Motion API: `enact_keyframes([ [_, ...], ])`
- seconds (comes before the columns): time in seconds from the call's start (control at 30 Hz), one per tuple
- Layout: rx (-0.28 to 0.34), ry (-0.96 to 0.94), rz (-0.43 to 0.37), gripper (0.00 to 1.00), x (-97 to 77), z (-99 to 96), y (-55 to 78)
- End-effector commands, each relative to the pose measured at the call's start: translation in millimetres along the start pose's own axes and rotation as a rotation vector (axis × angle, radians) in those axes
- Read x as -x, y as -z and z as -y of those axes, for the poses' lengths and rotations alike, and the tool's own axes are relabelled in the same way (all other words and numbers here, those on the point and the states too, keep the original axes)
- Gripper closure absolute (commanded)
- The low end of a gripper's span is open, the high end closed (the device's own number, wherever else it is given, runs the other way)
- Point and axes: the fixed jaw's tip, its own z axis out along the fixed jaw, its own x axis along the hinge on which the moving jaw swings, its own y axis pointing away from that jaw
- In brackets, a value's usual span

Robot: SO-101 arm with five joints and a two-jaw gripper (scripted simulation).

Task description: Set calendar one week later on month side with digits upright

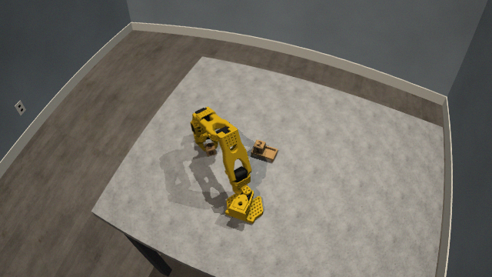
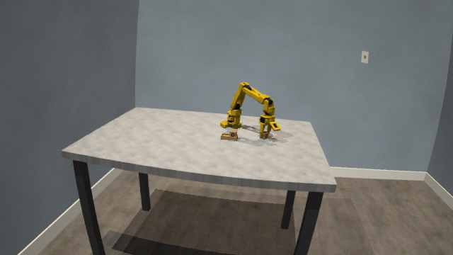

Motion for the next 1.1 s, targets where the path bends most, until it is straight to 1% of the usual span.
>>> enact_keyframes([
  [0.0,0.013,-0.001,0.046,0.84,5.5,1.6,8.3],
  [0.33,0.013,-0.001,0.046,0.85,5.5,1.7,8.3],
  [0.57,0.013,-0.001,0.046,0.97,5.5,1.7,8.3],
  [0.67,0.013,-0.001,0.046,1.00,5.5,1.7,8.3],
  [0.9,0.013,-0.001,0.046,1.00,5.5,1.7,8.7],
  [1.07,0.013,-0.001,0.045,1.00,6.1,0.8,14.3],
])
